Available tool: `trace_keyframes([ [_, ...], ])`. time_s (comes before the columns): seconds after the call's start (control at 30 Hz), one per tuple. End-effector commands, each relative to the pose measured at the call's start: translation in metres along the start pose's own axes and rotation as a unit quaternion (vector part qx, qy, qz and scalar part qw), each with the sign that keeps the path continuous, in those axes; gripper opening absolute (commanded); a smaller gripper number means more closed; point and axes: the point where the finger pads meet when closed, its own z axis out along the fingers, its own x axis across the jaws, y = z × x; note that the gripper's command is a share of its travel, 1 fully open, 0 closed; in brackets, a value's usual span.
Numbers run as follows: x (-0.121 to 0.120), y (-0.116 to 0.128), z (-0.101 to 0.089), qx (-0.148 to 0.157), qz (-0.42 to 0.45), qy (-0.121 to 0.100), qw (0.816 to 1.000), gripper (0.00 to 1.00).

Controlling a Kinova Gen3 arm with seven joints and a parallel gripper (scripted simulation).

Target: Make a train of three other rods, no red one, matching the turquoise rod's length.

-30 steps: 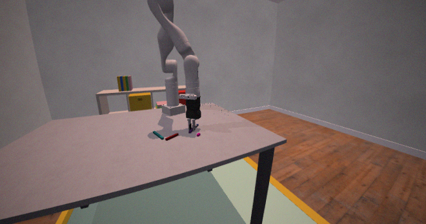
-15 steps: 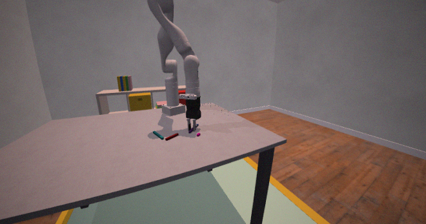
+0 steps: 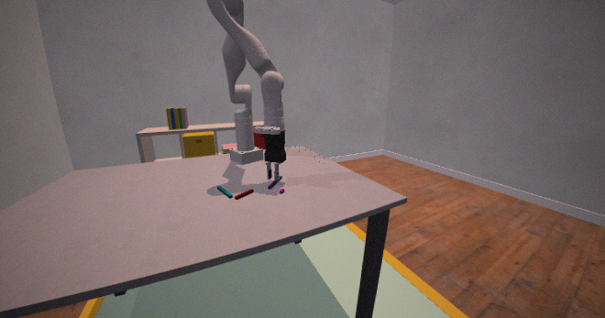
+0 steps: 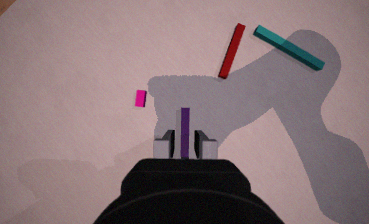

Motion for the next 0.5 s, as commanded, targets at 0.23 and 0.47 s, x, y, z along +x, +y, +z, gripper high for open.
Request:
trace_keyframes([
  [0.23,0.003,-0.008,-0.056,0.005,0.005,0.001,1.000,0.54],
  [0.47,-0.003,-0.006,-0.066,0.005,0.002,-0.006,1.000,0.54],
])
